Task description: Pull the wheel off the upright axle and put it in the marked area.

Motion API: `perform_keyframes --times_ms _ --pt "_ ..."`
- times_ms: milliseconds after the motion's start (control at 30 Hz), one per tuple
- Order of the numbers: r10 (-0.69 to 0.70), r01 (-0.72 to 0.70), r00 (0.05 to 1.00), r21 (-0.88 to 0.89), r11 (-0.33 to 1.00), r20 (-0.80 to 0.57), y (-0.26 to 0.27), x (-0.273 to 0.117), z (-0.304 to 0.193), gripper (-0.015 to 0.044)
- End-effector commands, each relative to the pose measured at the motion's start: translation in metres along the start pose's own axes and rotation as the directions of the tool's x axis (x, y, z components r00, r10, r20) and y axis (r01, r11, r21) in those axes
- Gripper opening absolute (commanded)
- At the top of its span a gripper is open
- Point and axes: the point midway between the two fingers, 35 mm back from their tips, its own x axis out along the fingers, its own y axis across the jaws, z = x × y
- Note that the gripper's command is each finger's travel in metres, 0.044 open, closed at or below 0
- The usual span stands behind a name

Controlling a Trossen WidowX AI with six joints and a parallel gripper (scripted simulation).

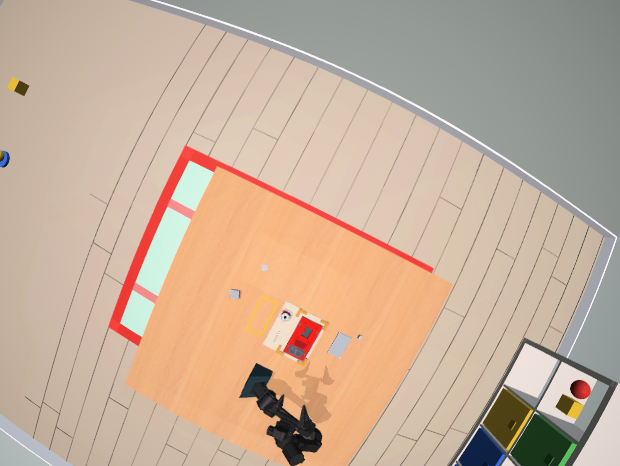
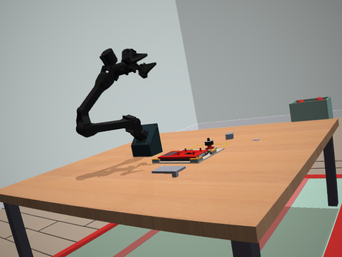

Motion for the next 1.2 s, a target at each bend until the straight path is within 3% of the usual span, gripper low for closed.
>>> perform_keyframes --times_ms 0,100,300,567,867,1100,1167 --pt "0.003 -0.003 1.000 0.002 1.000 -0.005 0.001 0.001 0.000 0.0374" --pt "0.051 -0.048 0.995 0.039 0.998 -0.081 0.011 0.022 0.000 0.0300" --pt "0.175 -0.127 0.938 0.175 0.976 -0.300 0.042 0.078 -0.016 0.0300" --pt "0.315 -0.149 0.740 0.313 0.938 -0.594 0.093 0.144 -0.075 0.0300" --pt "0.431 0.064 0.355 0.482 0.874 -0.830 0.159 0.186 -0.170 0.0300" --pt "0.468 0.257 -0.010 0.450 0.855 -0.883 0.213 0.188 -0.240 0.0300" --pt "0.468 0.274 -0.046 0.440 0.855 -0.882 0.218 0.187 -0.246 0.0300"
